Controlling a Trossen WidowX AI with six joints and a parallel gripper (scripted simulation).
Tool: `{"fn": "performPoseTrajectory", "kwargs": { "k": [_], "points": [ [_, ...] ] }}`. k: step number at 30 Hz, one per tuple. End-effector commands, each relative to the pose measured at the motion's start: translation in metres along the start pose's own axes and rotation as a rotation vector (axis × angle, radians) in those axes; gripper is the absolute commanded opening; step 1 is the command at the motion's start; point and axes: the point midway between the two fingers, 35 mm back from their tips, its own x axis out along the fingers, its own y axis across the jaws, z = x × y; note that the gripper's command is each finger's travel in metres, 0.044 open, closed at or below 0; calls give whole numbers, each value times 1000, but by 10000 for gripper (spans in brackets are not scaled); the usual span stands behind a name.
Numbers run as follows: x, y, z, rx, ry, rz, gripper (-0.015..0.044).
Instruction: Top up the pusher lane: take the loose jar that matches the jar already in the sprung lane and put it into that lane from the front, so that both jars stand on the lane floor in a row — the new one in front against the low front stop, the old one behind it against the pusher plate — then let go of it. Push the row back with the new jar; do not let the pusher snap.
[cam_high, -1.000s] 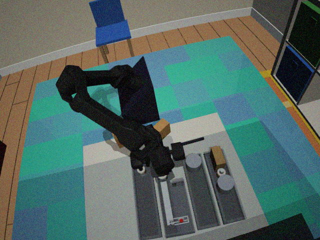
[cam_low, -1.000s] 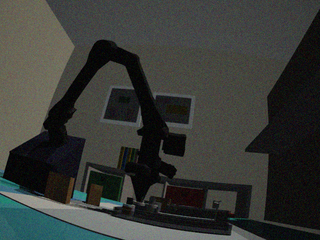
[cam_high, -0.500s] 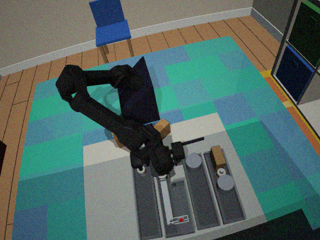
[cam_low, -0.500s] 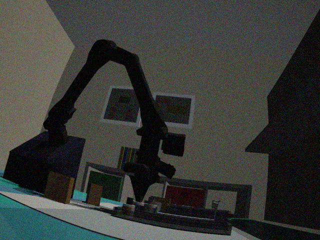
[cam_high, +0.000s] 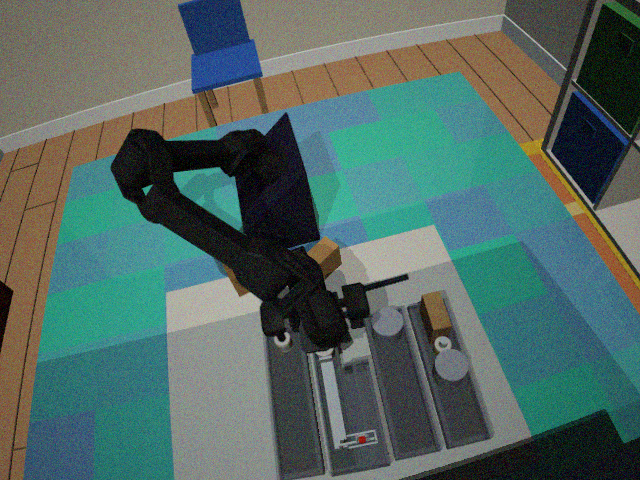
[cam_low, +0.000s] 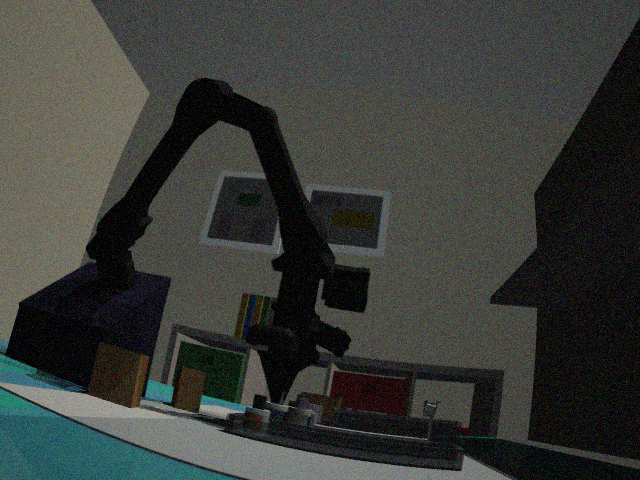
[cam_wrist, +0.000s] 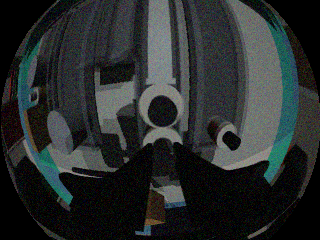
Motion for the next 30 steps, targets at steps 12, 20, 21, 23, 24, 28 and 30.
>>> {"fn": "performPoseTrajectory", "kwargs": {
  "k": [12,20,21,23,24,28,30],
  "points": [
    [0,-1,-2,4,-3,-7,0],
    [0,-1,-3,4,-3,-7,0],
    [0,-1,-3,4,-3,-7,0],
    [0,-1,-3,4,-3,-7,0],
    [0,-1,-3,4,-3,-7,0],
    [0,-1,-3,4,-3,-7,0],
    [0,-1,-3,4,-3,-7,0]
  ]
}}
